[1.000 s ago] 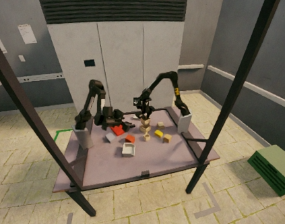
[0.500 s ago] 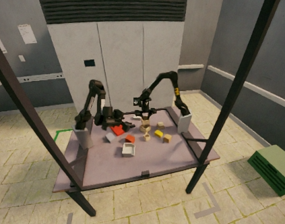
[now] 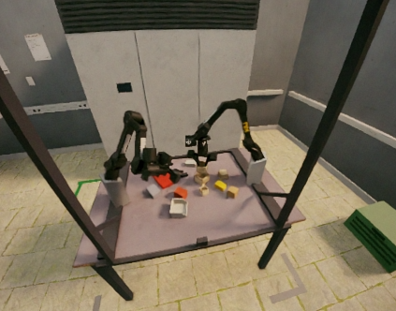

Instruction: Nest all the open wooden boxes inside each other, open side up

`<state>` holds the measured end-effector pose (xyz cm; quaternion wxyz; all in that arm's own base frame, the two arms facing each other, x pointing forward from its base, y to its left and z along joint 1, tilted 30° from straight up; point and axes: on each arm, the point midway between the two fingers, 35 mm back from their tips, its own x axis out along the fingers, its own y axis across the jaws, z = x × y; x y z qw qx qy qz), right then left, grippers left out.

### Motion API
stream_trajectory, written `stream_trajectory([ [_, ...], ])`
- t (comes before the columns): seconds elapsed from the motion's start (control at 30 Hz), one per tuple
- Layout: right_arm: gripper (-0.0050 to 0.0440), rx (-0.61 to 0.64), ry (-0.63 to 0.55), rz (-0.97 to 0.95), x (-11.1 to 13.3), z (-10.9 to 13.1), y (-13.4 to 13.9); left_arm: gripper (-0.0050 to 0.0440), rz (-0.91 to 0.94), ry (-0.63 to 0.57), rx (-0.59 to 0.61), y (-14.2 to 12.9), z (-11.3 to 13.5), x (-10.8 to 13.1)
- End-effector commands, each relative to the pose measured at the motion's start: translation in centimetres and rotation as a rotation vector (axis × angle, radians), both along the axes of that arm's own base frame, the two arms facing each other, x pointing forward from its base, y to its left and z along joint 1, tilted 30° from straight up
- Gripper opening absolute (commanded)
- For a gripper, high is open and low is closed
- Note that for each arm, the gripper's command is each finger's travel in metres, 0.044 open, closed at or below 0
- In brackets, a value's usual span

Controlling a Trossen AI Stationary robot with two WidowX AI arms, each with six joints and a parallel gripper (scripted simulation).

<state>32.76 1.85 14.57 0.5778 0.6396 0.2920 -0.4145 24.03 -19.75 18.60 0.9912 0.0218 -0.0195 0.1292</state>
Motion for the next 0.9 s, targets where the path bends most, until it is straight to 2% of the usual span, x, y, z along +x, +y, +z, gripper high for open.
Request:
stream_trajectory([
  [0.0,0.0282,0.071,-0.039,-0.121,0.1,0.8,0.1,0.0400,-0.001,0.000,0.000,-0.1,0.0,-0.1],
  [0.23,0.0282,0.193,-0.064,-0.331,0.1,0.8,0.1,0.0400,-0.001,0.000,0.000,-0.1,0.0,-0.1],
  [0.43,0.0282,0.244,-0.075,-0.421,0.1,0.8,0.1,0.0400,-0.001,0.000,0.000,-0.1,0.0,-0.1],
  [0.6,0.0282,0.249,-0.076,-0.428,0.1,0.8,0.1,0.0400,-0.001,0.000,0.000,-0.1,0.0,-0.1],
  [0.87,0.0282,0.241,-0.056,-0.432,0.3,-0.5,0.0,0.0400,-0.001,0.000,0.000,-0.1,0.0,-0.1],
])
